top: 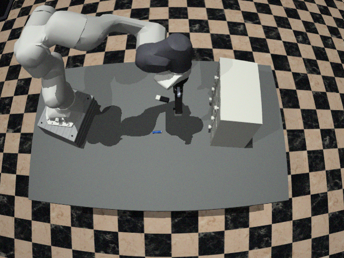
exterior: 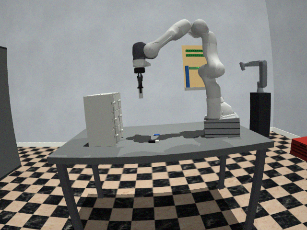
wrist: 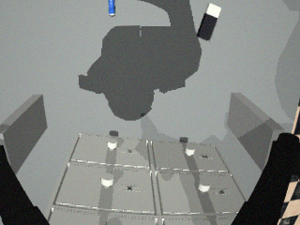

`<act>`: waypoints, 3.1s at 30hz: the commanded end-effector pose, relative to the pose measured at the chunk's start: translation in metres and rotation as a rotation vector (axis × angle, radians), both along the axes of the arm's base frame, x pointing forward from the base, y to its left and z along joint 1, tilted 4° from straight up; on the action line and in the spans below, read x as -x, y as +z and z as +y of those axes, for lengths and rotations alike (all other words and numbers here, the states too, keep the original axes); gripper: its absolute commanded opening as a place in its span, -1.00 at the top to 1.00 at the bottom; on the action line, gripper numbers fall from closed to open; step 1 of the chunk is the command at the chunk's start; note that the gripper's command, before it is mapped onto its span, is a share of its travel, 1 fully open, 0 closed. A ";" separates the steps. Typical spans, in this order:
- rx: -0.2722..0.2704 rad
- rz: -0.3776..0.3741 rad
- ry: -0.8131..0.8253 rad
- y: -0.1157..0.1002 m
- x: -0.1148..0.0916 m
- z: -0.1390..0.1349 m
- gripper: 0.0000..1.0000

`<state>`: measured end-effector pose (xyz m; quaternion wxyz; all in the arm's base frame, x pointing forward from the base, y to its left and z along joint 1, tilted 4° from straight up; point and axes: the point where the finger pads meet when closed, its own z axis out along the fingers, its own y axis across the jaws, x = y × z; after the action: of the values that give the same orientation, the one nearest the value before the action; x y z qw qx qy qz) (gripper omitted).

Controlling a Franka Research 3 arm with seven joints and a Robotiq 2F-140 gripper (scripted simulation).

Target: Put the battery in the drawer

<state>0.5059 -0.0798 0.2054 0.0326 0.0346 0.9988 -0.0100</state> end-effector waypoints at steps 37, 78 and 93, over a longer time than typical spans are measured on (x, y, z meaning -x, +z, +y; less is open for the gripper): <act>0.017 -0.164 -0.130 -0.038 -0.047 -0.011 -1.00; 0.094 -0.721 -0.111 -0.093 -0.108 -0.026 -1.00; 0.102 -0.782 -0.104 -0.090 -0.106 -0.026 -1.00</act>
<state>0.6080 -0.1061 0.1085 0.3980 0.0811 0.9125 -0.0493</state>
